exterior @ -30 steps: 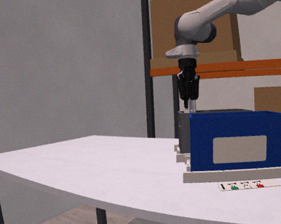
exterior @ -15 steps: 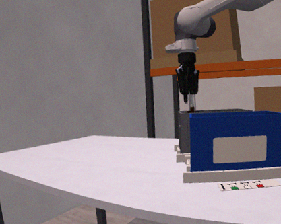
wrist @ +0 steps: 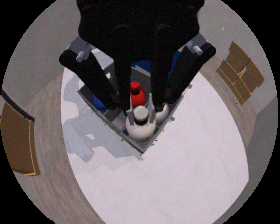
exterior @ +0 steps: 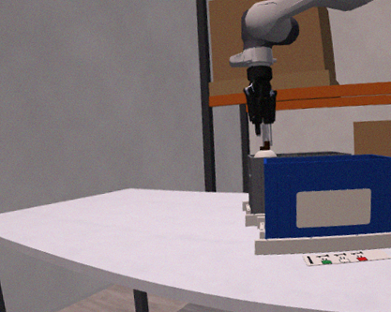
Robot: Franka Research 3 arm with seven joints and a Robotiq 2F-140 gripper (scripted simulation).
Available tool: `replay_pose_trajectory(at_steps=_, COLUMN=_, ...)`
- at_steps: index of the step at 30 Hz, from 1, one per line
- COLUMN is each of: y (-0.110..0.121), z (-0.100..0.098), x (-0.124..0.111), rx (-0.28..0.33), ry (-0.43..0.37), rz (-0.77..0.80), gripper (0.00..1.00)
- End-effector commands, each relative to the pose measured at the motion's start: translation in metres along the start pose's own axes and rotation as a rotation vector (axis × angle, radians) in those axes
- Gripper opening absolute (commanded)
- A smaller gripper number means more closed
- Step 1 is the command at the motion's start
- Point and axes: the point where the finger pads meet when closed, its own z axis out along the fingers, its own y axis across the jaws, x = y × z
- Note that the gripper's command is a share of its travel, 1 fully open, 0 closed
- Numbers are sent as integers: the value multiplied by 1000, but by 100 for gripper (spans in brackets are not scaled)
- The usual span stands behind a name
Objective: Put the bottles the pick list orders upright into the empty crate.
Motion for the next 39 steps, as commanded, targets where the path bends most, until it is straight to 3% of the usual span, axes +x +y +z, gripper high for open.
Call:
replay_pose_trajectory(at_steps=1, y=1, z=-12, x=1, rx=0, ry=7, rz=-6, gripper=0)
replay_pose_trajectory(at_steps=39, y=1, z=-67, x=0, rx=0, ry=7, rz=-6, gripper=0)
